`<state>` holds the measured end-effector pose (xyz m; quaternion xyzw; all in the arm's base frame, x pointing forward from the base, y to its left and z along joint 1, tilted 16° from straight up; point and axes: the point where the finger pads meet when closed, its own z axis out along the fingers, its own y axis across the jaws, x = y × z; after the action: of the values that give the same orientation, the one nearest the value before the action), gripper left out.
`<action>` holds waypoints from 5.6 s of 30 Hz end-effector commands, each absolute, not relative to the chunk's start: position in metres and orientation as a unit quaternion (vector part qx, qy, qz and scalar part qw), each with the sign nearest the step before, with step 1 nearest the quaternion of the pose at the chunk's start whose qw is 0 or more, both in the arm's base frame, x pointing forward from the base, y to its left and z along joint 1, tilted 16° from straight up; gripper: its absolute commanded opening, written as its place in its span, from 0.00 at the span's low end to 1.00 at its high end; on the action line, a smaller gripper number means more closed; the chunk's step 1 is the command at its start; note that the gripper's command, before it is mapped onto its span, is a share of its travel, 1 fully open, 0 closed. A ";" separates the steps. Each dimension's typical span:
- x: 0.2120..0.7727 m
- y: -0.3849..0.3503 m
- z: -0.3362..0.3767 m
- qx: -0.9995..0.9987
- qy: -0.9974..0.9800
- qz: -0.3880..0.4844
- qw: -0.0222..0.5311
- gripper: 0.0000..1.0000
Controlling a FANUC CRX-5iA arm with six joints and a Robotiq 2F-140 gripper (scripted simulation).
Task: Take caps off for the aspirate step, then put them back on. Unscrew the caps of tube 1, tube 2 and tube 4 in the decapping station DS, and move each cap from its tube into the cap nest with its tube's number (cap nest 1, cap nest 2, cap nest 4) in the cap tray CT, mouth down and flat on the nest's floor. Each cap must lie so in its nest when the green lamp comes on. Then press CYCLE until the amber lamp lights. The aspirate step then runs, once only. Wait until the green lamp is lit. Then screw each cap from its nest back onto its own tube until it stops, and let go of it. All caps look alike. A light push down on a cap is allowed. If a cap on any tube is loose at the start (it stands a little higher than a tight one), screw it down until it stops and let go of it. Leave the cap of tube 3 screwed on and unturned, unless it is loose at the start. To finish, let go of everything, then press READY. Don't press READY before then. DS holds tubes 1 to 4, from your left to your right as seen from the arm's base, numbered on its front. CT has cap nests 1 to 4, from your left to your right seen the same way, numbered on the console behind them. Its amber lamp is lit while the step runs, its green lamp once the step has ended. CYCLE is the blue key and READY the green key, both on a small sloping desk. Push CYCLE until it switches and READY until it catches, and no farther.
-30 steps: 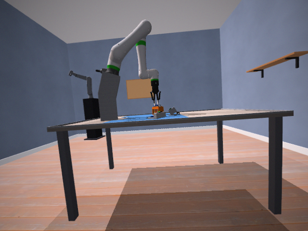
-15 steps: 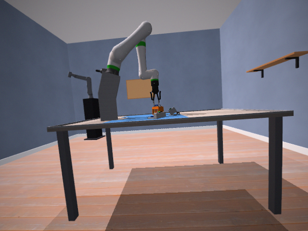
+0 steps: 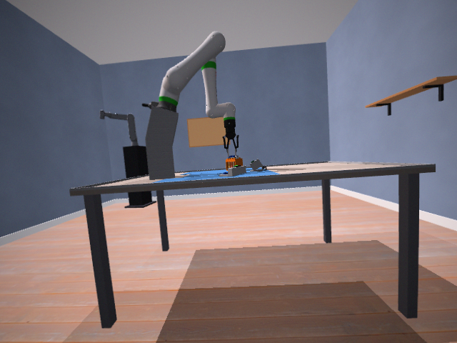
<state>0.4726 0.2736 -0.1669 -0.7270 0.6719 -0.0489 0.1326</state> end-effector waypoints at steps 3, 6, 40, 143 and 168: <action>0.473 0.274 -0.167 -0.777 0.614 -0.058 0.128 0.35; 0.473 0.274 -0.167 -0.812 0.566 -0.065 0.124 0.35; 0.473 0.274 -0.167 -0.956 0.259 -0.103 0.095 0.00; 0.473 0.274 -0.168 -0.823 0.551 -0.068 0.123 0.00; 0.473 0.274 -0.168 -0.698 0.702 -0.042 0.134 0.35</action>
<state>0.4732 0.2738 -0.1683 -0.6978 0.7023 -0.0422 0.1344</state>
